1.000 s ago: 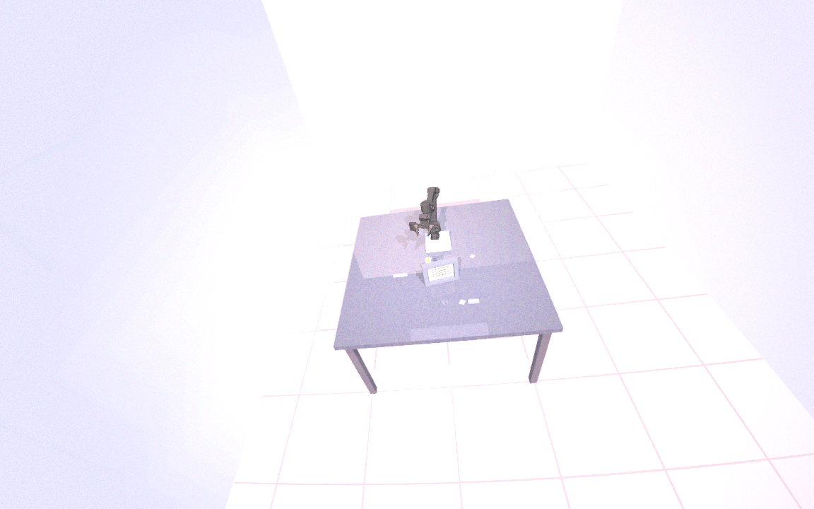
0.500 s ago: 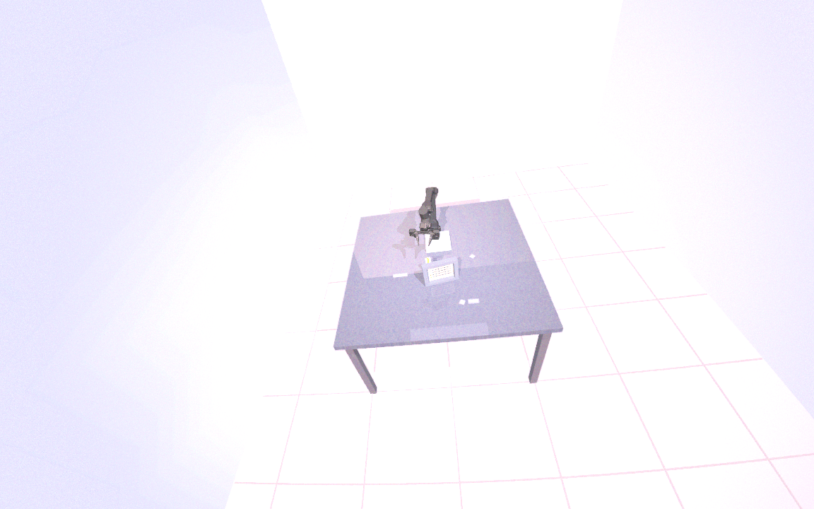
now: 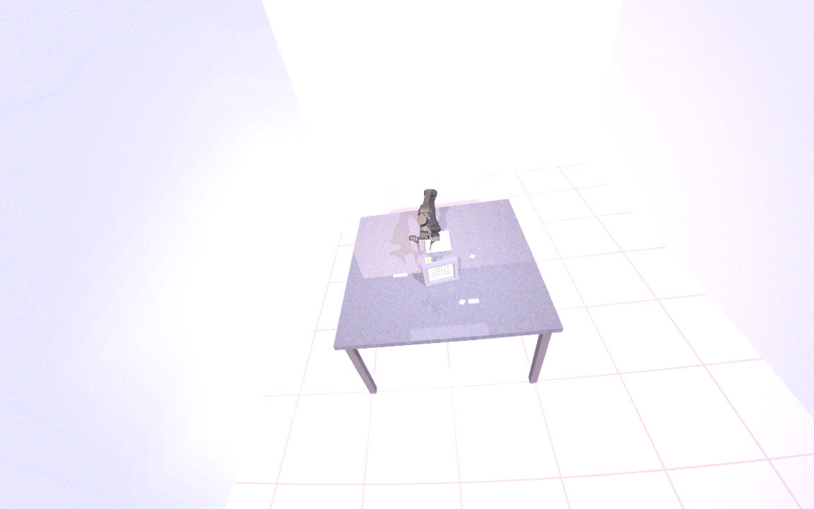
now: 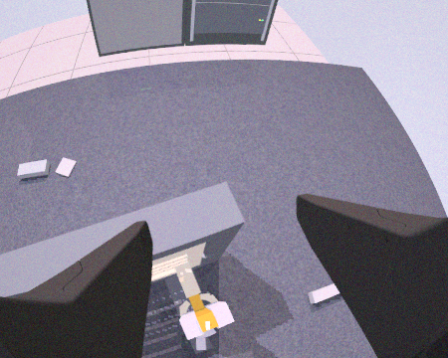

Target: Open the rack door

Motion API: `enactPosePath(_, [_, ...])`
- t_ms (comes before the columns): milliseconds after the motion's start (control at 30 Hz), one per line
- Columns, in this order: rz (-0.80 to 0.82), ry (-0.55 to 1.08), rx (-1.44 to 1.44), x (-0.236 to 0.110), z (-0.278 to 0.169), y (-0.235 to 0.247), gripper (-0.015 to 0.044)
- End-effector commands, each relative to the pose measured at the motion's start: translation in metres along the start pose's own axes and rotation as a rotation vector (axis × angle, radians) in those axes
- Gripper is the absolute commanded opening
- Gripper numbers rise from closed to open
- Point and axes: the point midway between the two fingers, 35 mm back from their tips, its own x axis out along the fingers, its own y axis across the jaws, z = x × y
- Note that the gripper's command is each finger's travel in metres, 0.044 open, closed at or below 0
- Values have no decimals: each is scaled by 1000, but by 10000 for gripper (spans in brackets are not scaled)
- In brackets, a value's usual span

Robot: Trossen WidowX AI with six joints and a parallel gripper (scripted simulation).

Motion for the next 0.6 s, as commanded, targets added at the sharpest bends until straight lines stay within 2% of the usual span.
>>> enactPosePath(0, [22, 102, -26, 9, -7, 2, 289])
enactPosePath(567, [114, 483, -110, 26, -36, 8, 289])
